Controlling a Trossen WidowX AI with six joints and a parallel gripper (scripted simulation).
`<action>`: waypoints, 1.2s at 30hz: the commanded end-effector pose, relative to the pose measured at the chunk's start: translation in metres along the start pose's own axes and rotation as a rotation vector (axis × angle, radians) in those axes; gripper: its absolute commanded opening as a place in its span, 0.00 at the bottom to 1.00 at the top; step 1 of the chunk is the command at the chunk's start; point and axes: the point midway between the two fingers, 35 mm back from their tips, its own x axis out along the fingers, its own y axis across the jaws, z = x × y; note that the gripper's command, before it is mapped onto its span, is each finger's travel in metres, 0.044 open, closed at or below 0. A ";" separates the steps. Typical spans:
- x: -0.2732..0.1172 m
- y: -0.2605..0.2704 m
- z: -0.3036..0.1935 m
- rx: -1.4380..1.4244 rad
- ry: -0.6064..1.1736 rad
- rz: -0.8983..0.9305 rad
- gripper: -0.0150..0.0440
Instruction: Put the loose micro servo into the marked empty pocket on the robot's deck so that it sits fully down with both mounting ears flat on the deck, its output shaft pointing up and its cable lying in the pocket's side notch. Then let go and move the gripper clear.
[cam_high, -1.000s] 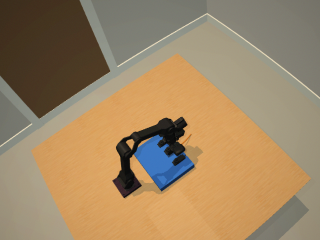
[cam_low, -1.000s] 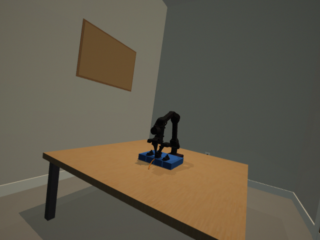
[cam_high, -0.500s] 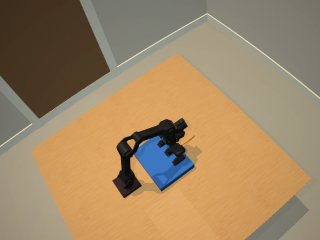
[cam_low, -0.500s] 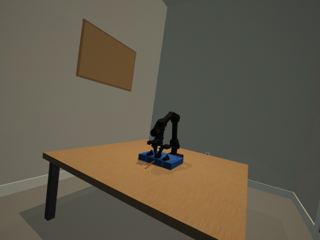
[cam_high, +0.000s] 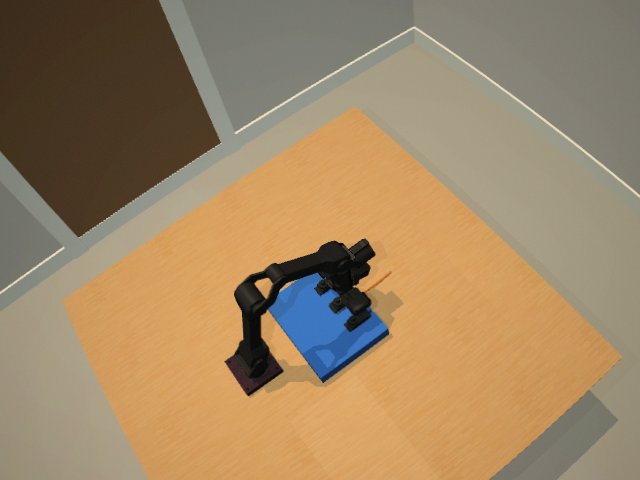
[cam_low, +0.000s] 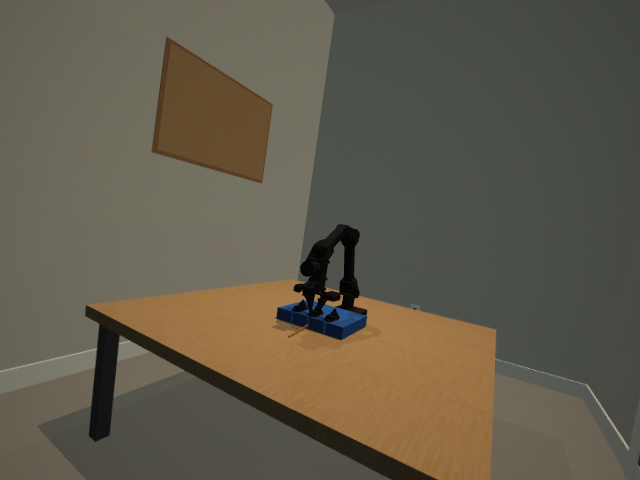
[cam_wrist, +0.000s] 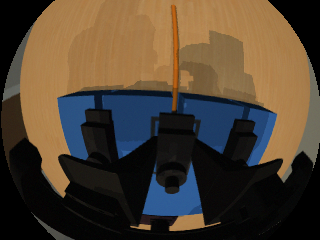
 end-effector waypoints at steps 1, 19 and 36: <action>0.000 0.000 0.000 0.001 -0.001 -0.001 0.48; -0.052 0.000 -0.029 0.000 0.001 0.000 0.79; -0.111 0.000 -0.108 0.001 0.009 -0.001 1.00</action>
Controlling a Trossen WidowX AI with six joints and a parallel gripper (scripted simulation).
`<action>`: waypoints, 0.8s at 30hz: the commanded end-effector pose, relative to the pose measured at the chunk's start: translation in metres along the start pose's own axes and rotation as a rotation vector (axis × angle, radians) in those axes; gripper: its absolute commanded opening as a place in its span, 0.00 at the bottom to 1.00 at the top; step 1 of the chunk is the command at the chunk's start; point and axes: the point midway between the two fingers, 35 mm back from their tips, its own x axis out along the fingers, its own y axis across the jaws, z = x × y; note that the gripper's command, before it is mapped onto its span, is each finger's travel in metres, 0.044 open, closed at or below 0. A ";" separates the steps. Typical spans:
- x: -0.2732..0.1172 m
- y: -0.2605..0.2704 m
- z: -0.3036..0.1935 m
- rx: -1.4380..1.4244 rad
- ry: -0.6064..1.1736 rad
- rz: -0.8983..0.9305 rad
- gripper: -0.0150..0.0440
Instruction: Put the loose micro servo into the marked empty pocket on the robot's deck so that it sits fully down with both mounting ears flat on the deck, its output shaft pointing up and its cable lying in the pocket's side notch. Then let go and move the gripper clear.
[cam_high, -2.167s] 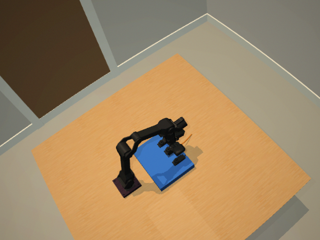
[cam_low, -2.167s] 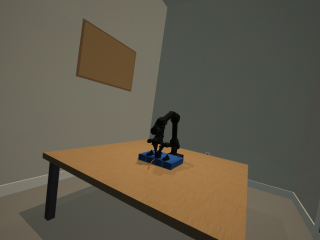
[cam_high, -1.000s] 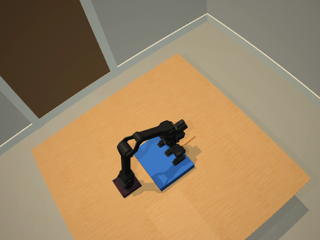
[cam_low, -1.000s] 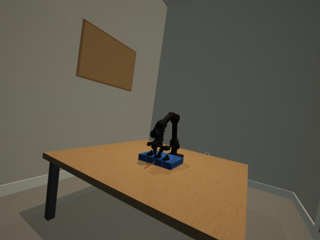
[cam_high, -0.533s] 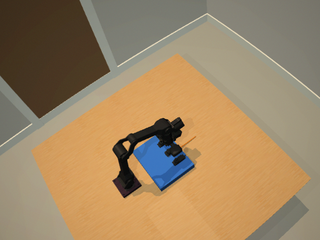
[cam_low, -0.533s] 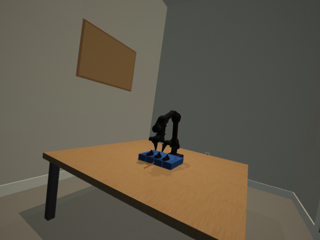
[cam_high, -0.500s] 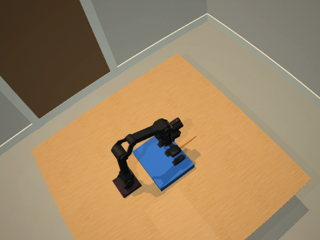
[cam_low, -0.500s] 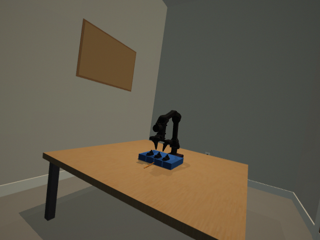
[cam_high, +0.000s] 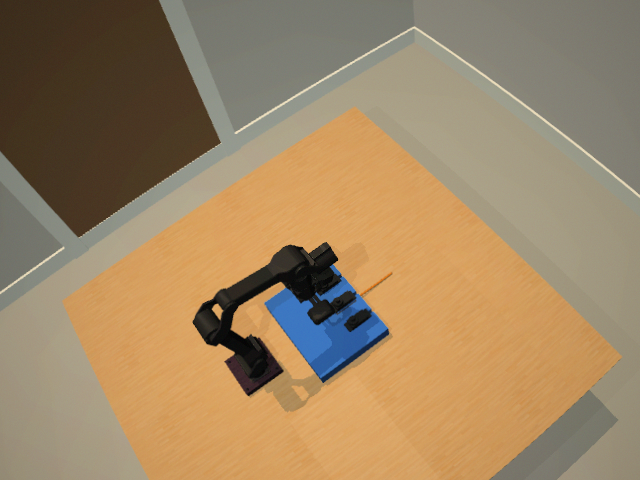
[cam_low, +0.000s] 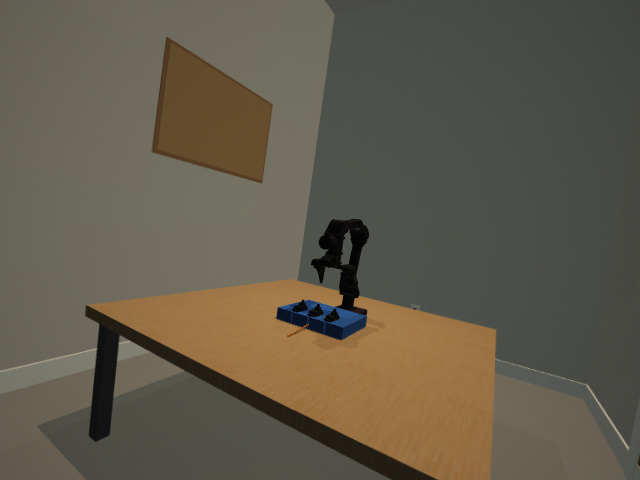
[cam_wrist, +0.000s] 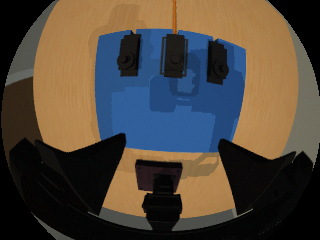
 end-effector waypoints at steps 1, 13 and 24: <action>-0.017 0.000 0.003 0.003 -0.008 -0.001 1.00; -0.040 0.000 0.006 0.003 -0.008 -0.001 1.00; -0.040 0.000 0.006 0.003 -0.008 -0.001 1.00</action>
